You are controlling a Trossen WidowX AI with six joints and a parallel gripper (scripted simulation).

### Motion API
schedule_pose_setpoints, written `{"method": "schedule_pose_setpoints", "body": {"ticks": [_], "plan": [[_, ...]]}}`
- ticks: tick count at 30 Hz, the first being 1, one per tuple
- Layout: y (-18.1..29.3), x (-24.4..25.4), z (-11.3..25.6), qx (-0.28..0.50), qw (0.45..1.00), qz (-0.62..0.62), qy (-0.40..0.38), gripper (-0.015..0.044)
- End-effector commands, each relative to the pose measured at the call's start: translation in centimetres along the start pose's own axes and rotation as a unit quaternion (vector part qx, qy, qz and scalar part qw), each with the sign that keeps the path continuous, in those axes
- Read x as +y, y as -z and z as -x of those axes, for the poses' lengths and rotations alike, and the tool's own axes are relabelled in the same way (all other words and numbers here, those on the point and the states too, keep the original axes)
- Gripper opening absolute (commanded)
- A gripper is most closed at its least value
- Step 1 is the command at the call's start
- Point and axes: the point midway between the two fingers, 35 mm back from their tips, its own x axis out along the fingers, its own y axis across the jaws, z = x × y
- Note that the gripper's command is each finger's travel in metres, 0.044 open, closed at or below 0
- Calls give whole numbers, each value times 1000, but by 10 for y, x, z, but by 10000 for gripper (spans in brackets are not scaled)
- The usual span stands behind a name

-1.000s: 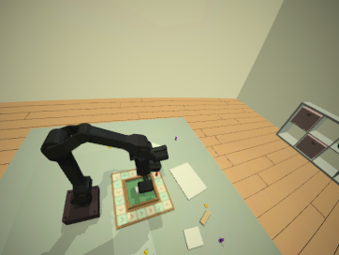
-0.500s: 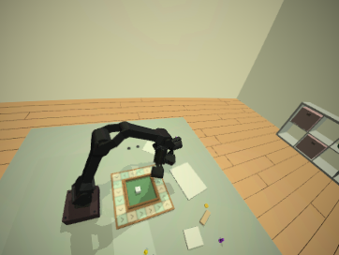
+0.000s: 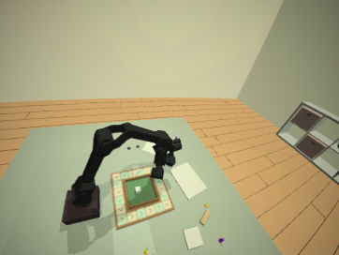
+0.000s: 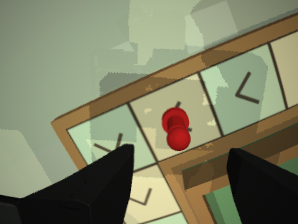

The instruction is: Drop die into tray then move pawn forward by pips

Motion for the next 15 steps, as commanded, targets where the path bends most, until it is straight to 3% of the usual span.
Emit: {"method": "schedule_pose_setpoints", "body": {"ticks": [1,15], "plan": [[-1,0,-8,-1,1000,-2,1,200],[0,0,-31,-1,1000,-2,1,200]]}}
